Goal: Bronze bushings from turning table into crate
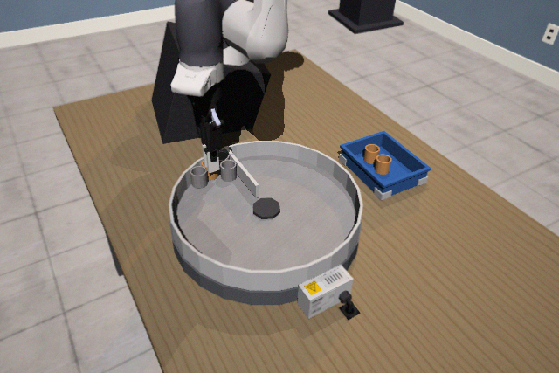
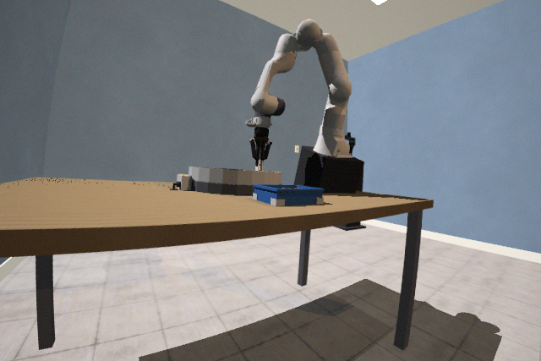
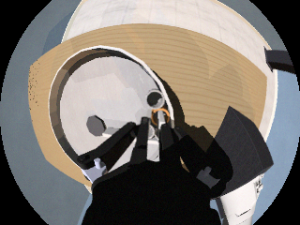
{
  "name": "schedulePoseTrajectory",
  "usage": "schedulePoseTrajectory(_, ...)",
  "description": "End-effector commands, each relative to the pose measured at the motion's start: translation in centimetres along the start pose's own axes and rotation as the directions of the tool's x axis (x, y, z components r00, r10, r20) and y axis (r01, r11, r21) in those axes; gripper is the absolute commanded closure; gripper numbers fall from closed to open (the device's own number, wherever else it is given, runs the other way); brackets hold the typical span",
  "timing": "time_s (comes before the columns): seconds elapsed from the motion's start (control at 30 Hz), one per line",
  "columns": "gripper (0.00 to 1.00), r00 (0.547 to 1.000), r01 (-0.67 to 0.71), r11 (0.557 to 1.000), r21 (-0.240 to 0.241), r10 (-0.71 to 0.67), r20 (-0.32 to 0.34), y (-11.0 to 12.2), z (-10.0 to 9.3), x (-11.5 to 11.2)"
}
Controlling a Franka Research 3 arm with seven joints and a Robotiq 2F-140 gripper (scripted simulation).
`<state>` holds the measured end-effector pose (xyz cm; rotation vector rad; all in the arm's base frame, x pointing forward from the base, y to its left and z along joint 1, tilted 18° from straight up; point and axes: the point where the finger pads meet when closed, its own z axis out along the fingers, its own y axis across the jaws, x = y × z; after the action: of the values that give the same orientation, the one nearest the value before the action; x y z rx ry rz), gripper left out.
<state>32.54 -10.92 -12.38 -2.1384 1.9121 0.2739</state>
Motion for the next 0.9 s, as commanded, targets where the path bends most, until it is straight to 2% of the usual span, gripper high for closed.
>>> schedulePoseTrajectory(0.0, 0.90, 1.000, 0.005, 1.000, 0.001, -0.005, -0.001, -0.06, 0.02, 0.03)
schedulePoseTrajectory(0.2, 0.90, 1.000, 0.005, 1.000, 0.001, -0.005, -0.001, -0.06, 0.02, 0.03)
schedulePoseTrajectory(0.23, 1.00, 1.000, 0.005, 1.000, 0.001, -0.005, -0.001, -0.06, 0.02, 0.03)
schedulePoseTrajectory(0.87, 1.00, 1.000, 0.005, 1.000, 0.001, -0.005, -0.001, -0.06, 0.02, 0.03)
